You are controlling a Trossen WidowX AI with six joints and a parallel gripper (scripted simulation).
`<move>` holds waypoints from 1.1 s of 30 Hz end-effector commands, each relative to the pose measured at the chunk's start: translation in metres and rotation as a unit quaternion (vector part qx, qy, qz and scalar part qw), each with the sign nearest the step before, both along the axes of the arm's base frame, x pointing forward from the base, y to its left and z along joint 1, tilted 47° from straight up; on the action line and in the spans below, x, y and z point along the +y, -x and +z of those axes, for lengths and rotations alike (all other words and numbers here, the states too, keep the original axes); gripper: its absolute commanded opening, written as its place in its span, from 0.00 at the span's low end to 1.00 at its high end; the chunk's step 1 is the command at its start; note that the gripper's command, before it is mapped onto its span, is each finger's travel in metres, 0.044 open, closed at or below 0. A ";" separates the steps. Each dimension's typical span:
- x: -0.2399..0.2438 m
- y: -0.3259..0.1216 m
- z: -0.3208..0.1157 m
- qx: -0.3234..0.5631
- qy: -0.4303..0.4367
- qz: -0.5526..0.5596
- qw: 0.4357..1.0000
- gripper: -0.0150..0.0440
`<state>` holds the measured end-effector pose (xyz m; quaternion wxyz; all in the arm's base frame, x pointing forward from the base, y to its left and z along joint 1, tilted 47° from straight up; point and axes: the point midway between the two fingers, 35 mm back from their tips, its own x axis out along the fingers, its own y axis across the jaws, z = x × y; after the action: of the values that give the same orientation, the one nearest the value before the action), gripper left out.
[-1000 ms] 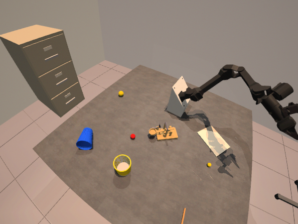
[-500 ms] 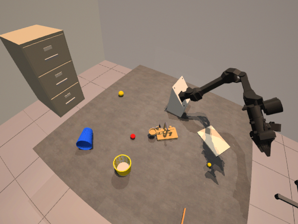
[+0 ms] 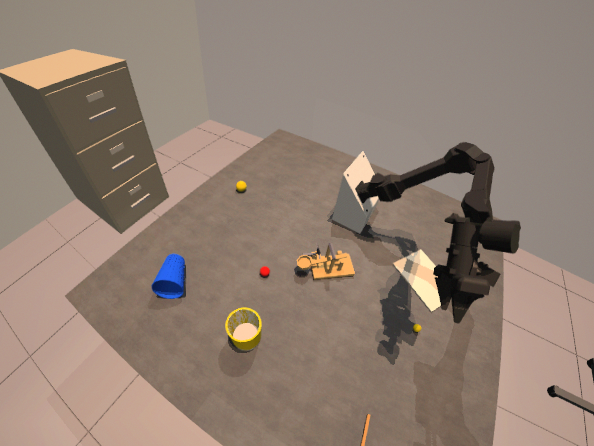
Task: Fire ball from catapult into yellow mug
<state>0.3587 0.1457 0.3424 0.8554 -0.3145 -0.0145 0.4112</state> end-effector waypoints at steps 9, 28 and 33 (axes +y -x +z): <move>-0.042 -0.006 -0.116 0.035 0.175 0.054 0.982 1.00; -0.104 0.083 -0.271 0.066 0.291 0.303 0.905 1.00; -0.111 0.119 -0.291 0.046 0.264 0.376 0.887 1.00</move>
<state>0.2571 0.0368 0.0597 0.5362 -0.4942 0.0445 0.6829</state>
